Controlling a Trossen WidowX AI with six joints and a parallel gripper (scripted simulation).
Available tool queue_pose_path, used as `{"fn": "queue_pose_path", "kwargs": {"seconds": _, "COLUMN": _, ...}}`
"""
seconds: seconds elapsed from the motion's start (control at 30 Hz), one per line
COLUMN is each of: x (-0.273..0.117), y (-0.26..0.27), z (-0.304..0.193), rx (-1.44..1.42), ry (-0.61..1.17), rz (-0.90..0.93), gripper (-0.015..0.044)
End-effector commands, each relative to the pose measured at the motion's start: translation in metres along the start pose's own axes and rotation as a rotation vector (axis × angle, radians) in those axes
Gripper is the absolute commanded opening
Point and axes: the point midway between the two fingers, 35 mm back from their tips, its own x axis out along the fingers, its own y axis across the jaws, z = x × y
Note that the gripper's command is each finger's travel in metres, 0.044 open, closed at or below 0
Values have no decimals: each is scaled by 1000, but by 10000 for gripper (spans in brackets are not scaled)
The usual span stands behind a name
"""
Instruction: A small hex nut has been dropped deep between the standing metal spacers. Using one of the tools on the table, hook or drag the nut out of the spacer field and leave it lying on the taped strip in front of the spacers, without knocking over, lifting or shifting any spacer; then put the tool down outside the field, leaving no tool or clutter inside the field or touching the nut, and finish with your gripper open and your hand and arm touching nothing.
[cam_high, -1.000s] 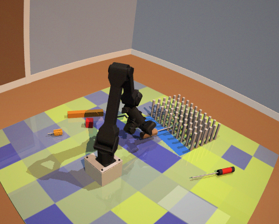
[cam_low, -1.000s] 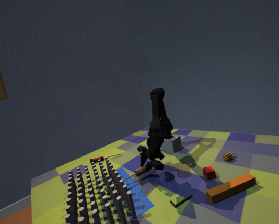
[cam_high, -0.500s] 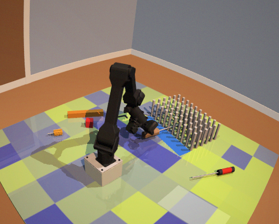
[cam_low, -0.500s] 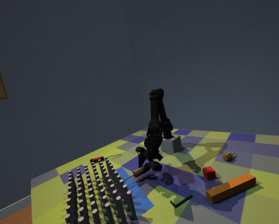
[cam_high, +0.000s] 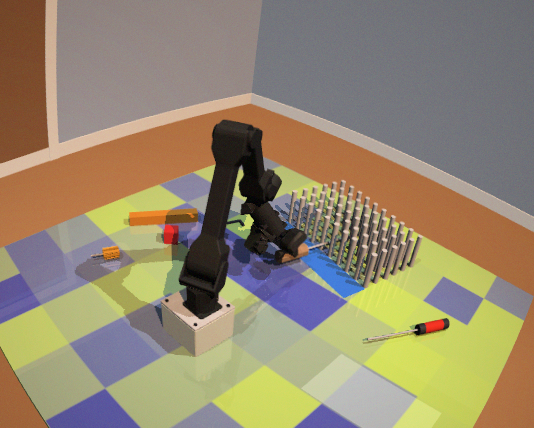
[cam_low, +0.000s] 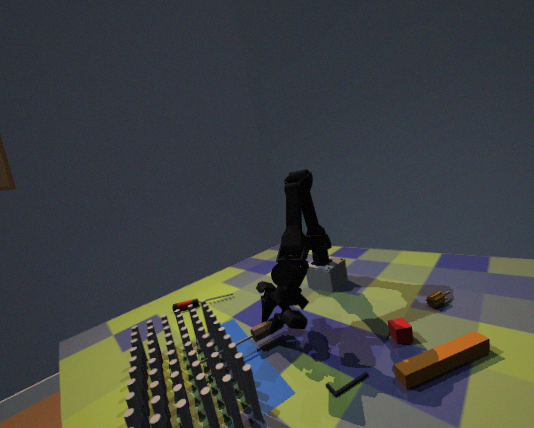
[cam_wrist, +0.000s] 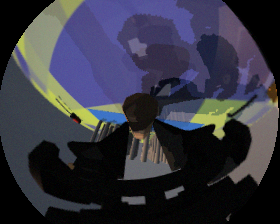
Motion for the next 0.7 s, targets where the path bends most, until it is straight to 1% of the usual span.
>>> {"fn": "queue_pose_path", "kwargs": {"seconds": 0.0, "x": 1, "y": -2, "z": -7, "rx": 4, "ry": 11, "rz": -7, "gripper": 0}}
{"fn": "queue_pose_path", "kwargs": {"seconds": 0.67, "x": 9, "y": -1, "z": -20, "rx": 4, "ry": 13, "rz": -7, "gripper": 0}}
